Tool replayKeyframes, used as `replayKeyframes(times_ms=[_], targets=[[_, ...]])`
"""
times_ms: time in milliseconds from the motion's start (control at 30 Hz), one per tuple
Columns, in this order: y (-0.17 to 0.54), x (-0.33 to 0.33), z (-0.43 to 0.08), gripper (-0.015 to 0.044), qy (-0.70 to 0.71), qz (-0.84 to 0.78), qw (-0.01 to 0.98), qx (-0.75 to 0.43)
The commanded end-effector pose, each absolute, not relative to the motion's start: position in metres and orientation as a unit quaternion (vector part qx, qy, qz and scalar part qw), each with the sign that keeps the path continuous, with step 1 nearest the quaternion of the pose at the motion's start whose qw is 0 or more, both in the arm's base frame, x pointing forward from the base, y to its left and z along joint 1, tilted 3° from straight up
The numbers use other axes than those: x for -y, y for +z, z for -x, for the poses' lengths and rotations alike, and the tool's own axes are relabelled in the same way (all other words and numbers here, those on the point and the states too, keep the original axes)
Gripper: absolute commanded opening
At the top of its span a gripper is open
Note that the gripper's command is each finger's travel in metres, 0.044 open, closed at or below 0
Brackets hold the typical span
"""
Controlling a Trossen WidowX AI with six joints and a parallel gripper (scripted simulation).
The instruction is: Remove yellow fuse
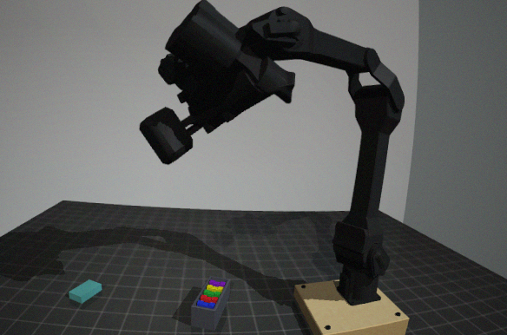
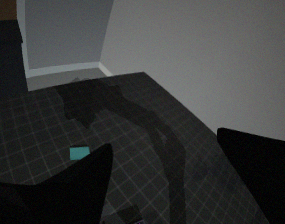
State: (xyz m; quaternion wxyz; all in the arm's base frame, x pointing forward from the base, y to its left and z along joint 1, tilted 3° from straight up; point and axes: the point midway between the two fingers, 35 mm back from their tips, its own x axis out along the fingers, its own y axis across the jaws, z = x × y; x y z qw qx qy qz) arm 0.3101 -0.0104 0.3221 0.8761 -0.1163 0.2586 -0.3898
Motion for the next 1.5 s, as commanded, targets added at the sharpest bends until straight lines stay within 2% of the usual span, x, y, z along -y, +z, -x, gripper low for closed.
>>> replayKeyframes(times_ms=[0,200,400,567,1467], targets=[[0.319,0.011,-0.311,0.0374,-0.388,0.116,0.875,-0.264],[0.23,0.033,-0.315,0.0216,-0.315,0.089,0.835,-0.442],[0.139,0.044,-0.292,0.0066,-0.201,-0.017,0.768,-0.608],[0.099,0.04,-0.27,0.0066,-0.12,-0.117,0.724,-0.669],[0.081,0.045,-0.267,0.0066,-0.12,-0.117,0.724,-0.669]])
